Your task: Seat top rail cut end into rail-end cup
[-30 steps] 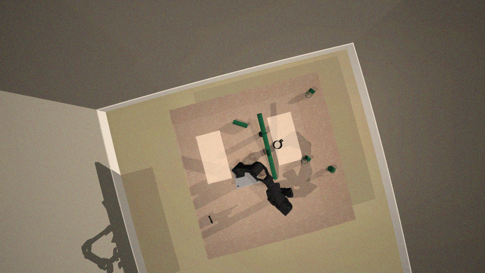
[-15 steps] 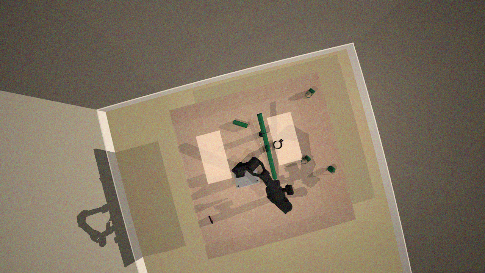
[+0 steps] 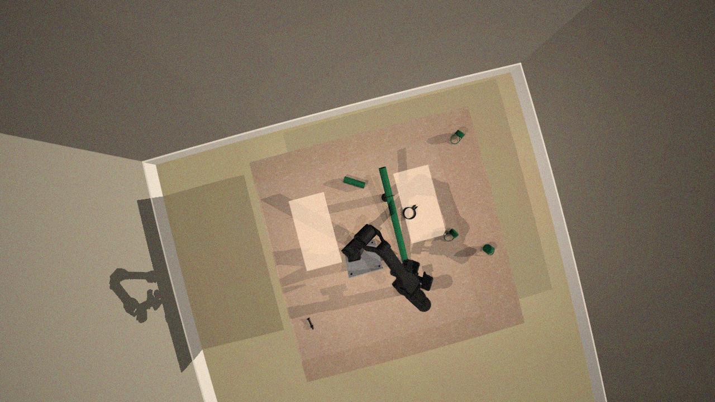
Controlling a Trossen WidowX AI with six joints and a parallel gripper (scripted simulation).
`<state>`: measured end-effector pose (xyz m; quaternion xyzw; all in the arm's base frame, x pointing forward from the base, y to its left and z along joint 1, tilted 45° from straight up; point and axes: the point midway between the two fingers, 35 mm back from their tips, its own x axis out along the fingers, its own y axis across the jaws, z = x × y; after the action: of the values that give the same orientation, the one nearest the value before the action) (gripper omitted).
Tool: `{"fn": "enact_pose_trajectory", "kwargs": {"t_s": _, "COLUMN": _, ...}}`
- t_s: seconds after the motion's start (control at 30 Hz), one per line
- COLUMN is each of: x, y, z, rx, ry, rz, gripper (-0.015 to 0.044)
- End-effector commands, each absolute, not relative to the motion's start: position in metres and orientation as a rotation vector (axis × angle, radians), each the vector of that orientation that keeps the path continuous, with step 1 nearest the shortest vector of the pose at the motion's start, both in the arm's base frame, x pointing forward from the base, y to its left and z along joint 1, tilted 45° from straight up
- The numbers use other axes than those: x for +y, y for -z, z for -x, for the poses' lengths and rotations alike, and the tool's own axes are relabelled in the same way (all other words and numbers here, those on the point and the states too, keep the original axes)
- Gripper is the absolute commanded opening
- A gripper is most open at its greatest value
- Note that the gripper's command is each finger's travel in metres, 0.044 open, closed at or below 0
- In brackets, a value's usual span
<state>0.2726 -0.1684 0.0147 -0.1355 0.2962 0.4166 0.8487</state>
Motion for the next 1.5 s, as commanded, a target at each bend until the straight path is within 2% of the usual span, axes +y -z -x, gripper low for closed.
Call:
{"fn": "enact_pose_trajectory", "kwargs": {"t_s": 0.0, "x": -0.161, "y": -0.079, "z": -0.265, "rx": 0.891, "ry": -0.608, "rz": -0.277, "gripper": 0.0440}}
{"fn": "enact_pose_trajectory", "kwargs": {"t_s": 0.33, "x": -0.148, "y": -0.123, "z": -0.253, "rx": 1.041, "ry": -0.362, "rz": -0.716, "gripper": 0.0440}}
{"fn": "enact_pose_trajectory", "kwargs": {"t_s": 0.87, "x": -0.147, "y": -0.124, "z": -0.253, "rx": 1.044, "ry": -0.355, "rz": -0.727, "gripper": 0.0440}}
{"fn": "enact_pose_trajectory", "kwargs": {"t_s": 1.0, "x": -0.140, "y": -0.120, "z": -0.256, "rx": 1.125, "ry": -0.303, "rz": -0.853, "gripper": 0.0440}}
{"fn": "enact_pose_trajectory", "kwargs": {"t_s": 1.23, "x": -0.106, "y": -0.103, "z": -0.264, "rx": 1.473, "ry": 0.040, "rz": -1.325, "gripper": 0.0440}}
{"fn": "enact_pose_trajectory", "kwargs": {"t_s": 1.47, "x": -0.072, "y": -0.088, "z": -0.268, "rx": 1.758, "ry": 0.621, "rz": -1.673, "gripper": 0.0440}}
